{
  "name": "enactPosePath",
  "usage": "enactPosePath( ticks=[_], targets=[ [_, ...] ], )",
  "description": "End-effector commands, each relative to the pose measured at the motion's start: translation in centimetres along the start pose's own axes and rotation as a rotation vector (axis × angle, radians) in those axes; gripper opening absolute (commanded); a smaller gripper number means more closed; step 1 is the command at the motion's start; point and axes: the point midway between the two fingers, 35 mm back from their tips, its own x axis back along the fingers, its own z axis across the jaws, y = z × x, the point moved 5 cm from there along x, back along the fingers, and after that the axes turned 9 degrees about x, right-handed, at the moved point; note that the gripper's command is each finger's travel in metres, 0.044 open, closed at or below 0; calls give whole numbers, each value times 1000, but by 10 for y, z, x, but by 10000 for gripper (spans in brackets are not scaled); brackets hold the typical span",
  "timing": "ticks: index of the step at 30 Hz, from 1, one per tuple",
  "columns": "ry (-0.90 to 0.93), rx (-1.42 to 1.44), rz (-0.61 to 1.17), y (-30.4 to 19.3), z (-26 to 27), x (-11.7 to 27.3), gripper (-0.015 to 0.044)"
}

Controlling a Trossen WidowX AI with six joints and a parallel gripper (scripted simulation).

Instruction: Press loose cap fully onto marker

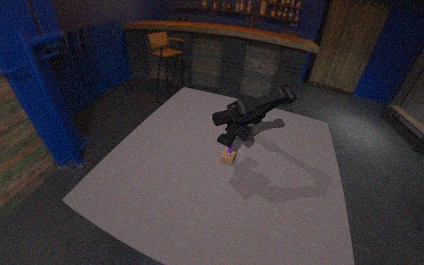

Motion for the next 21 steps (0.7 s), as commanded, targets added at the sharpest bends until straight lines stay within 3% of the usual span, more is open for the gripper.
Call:
enactPosePath(
  ticks=[1,21],
  targets=[
    [-2,-4,-3,0,0,-6,0],
    [-2,-4,-5,1,1,-36,0]
  ],
)
